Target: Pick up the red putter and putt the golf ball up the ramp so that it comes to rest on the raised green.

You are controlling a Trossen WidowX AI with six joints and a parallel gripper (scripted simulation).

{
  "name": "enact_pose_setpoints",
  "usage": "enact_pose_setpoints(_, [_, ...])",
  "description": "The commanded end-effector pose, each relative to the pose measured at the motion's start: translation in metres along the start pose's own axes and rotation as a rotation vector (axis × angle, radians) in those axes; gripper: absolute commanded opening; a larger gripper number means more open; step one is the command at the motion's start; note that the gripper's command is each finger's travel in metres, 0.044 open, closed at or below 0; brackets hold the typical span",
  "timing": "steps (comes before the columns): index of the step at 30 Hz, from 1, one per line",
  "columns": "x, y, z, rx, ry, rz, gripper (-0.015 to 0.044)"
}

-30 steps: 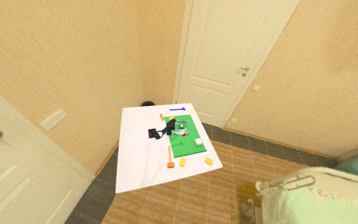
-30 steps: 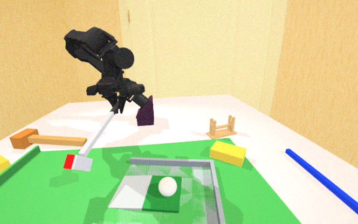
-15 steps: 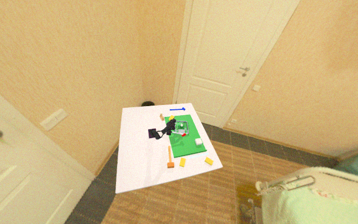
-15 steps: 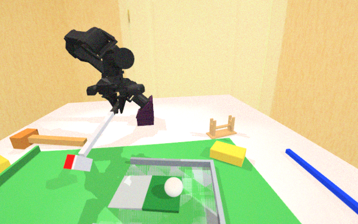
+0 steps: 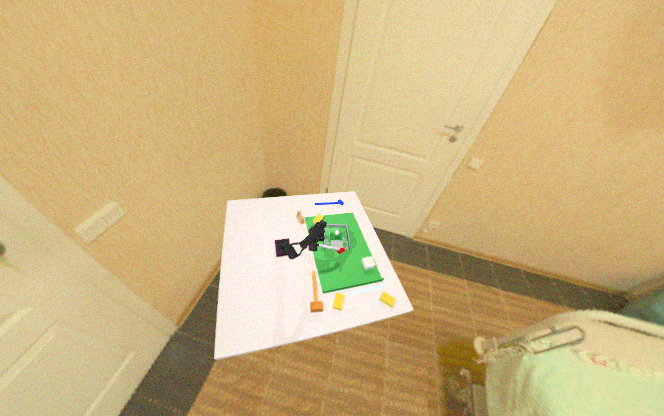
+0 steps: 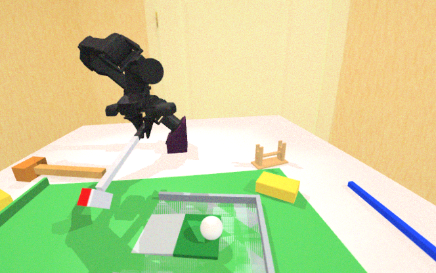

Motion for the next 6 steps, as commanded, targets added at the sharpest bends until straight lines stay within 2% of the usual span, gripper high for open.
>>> enact_pose_setpoints(1, [-0.0004, 0.0, 0.0001, -0.001, 0.003, -0.003, 0.0])
enact_pose_setpoints(6, [-0.0004, 0.0, 0.0001, -0.001, 0.003, -0.003, 0.0])
Point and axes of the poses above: the point midway between the two fingers, 35 mm back from their tips, its own y axis back along the fingers, its own z axis across the jaws, x = y × z, the point moved 5 cm from there along y, back along the fingers, and after that the axes turned 10 degrees about y, right-handed, at the moved point
